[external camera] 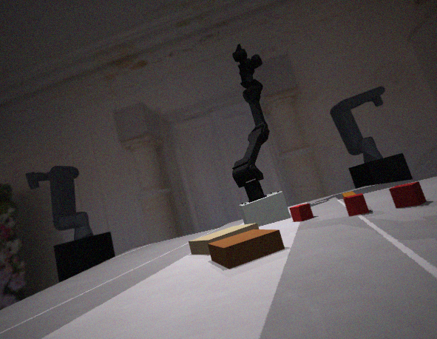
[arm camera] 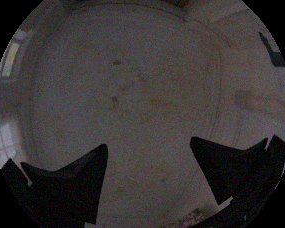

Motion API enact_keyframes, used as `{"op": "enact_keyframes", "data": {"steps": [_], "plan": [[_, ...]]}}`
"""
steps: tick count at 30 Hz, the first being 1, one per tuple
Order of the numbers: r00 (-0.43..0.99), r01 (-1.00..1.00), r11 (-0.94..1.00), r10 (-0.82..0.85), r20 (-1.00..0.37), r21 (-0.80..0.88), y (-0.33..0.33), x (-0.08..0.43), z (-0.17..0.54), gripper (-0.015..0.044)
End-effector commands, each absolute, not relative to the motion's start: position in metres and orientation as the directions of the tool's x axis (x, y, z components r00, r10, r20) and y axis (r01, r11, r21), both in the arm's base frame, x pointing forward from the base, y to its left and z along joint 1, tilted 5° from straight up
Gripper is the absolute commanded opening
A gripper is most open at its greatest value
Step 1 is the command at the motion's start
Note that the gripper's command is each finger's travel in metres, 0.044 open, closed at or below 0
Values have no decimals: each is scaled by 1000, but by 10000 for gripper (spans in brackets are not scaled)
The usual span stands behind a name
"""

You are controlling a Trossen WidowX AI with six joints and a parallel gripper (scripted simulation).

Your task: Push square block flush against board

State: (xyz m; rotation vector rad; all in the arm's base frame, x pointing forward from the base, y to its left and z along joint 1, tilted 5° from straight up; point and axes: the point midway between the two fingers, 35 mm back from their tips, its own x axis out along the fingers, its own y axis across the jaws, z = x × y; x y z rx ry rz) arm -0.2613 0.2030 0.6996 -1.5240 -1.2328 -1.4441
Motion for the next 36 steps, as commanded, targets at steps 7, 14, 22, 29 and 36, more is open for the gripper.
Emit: {"op": "enact_keyframes", "data": {"steps": [7, 14, 22, 29, 36], "plan": [[-23, 945, -321, 131, 991, 64, 188, -239, 708, 216], [142, 931, -339, -11, 990, -137, 134, -163, 728, 32], [338, 876, -302, -172, 925, -377, 64, -70, 732, 0], [467, 817, -234, -268, 843, -527, 14, -5, 718, 0], [598, 714, -155, -372, 710, -683, -38, 65, 689, 0]]}}
